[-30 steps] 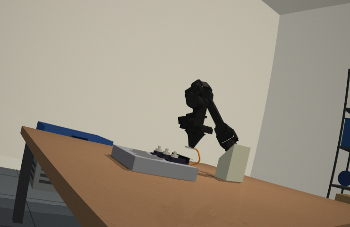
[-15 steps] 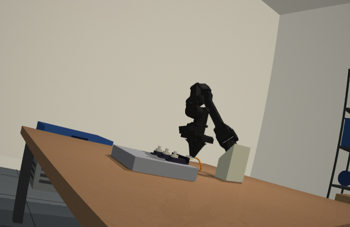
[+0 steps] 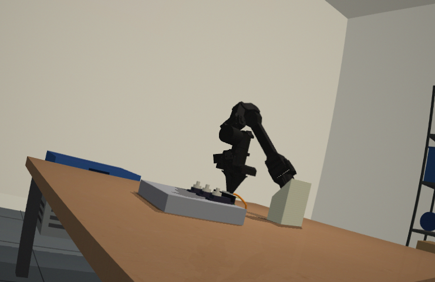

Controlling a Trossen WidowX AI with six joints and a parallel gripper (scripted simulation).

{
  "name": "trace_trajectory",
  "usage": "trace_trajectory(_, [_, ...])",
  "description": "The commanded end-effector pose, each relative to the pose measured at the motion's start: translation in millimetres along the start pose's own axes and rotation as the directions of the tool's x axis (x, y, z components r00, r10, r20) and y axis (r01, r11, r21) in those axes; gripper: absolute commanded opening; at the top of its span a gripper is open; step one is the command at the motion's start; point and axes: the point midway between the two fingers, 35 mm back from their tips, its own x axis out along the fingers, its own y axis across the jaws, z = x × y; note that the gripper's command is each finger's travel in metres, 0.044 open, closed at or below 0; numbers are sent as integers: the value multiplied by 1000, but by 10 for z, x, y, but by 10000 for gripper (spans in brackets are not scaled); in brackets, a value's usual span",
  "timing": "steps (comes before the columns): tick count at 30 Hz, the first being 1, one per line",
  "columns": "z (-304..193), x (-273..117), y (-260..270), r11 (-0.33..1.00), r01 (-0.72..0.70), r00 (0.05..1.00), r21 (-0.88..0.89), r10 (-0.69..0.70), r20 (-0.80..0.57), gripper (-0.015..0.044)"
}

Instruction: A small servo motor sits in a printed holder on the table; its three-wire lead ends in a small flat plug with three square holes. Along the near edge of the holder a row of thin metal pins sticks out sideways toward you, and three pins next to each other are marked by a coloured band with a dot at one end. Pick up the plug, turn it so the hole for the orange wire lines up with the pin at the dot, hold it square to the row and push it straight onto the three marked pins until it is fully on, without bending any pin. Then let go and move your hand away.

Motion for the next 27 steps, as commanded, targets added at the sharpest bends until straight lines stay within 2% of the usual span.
trace_trajectory(1, [29,15,2,1000,6,1000,-10,-6,-5,0])
trace_trajectory(27, [93,14,27,1000,6,1000,-9,-6,-4,0])
